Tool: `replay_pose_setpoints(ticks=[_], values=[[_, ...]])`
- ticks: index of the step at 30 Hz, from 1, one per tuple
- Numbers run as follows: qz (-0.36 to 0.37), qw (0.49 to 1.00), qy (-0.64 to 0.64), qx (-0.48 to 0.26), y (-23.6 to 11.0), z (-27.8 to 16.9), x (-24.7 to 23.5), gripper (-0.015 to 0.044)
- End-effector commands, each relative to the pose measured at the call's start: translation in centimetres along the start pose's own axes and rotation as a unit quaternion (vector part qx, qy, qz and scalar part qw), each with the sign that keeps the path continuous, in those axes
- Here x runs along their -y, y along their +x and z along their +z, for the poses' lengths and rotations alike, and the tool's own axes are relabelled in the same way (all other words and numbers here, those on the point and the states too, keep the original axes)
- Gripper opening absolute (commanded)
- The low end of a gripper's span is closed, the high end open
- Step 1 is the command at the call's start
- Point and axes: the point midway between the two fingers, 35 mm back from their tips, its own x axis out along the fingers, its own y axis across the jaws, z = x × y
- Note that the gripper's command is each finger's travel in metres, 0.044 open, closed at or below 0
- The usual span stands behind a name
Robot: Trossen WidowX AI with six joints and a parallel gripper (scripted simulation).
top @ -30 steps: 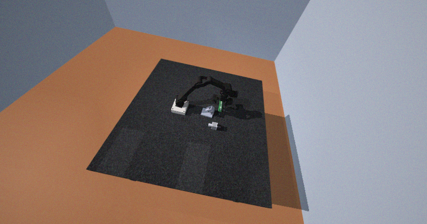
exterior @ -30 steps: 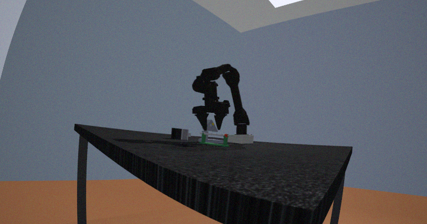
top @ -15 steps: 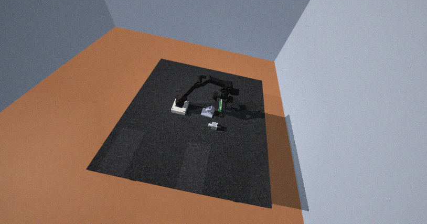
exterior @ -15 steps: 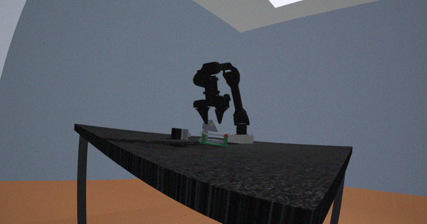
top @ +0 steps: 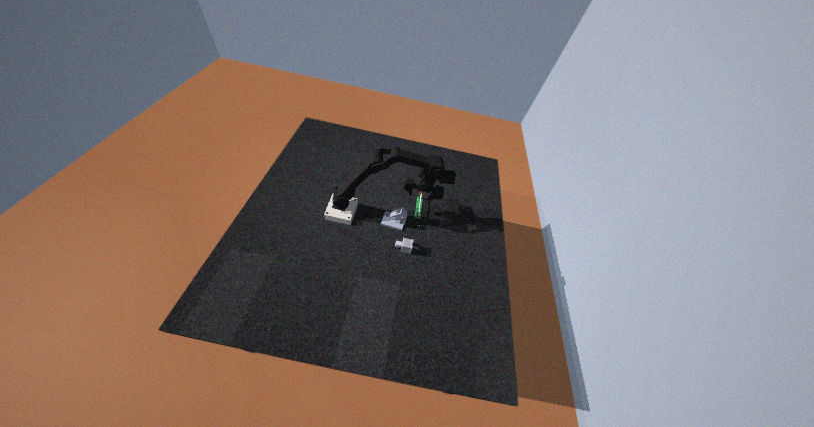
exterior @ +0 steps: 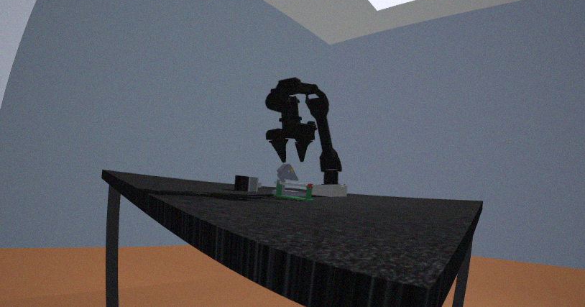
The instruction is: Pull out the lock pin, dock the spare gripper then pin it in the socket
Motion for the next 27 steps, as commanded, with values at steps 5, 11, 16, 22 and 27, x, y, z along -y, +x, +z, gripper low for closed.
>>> replay_pose_setpoints(ticks=[5, 11, 16, 22, 27], values=[[-0.004, 1.000, 0.001, 0.001, -4.2, 0.4, -0.5, 0.0440], [-0.018, 0.994, 0.108, -0.001, -4.0, -2.7, 0.3, 0.0440], [-0.048, 0.919, 0.392, -0.001, -4.3, -11.1, 0.8, 0.0440], [-0.074, 0.775, 0.628, 0.001, -4.6, -18.9, -0.4, 0.0440], [-0.085, 0.689, 0.720, 0.006, -4.7, -22.3, -1.4, 0.0440]])
